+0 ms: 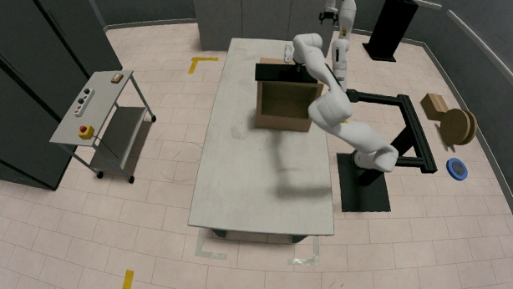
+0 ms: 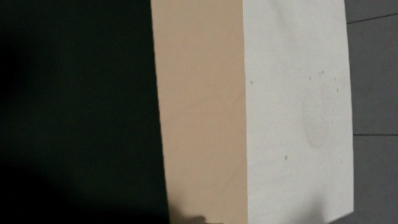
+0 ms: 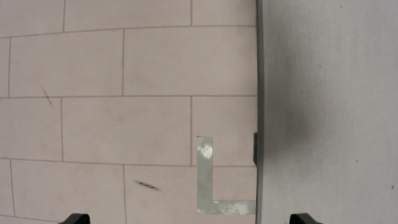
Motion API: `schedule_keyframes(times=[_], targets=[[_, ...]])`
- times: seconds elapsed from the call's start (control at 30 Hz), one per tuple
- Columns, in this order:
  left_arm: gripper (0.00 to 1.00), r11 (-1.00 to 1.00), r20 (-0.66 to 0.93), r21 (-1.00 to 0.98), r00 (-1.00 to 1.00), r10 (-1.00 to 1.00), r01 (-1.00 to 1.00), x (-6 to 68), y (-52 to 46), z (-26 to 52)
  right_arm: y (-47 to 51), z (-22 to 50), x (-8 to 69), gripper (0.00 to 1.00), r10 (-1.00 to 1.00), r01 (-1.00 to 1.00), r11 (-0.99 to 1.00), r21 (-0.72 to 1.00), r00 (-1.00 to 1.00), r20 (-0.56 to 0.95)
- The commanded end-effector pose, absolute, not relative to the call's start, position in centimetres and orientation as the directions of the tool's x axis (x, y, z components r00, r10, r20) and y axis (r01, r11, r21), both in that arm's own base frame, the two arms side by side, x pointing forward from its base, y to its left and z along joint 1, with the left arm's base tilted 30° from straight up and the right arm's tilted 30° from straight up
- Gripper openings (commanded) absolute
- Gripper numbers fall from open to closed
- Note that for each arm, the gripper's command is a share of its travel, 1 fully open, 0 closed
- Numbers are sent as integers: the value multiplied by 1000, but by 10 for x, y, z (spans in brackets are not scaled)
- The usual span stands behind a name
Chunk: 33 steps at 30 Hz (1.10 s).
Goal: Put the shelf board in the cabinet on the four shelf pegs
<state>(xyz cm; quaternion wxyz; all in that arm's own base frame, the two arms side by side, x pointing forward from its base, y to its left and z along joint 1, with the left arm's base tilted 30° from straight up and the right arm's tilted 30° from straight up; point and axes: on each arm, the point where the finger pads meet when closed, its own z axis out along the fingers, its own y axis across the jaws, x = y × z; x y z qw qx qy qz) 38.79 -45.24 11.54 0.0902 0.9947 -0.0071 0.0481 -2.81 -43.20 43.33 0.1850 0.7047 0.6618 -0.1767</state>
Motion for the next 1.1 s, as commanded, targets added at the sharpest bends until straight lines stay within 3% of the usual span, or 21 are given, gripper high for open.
schedule_keyframes(times=[0.0, 1.07], targets=[[99, -983, 98, 180, 995, -6, -24, 388, -453, 116, -432, 434, -28, 1000, 867, 998, -56, 27, 62, -495], [99, -983, 98, 180, 995, -6, -24, 388, -462, 112, -432, 434, -28, 1000, 867, 998, -56, 27, 62, -495]])
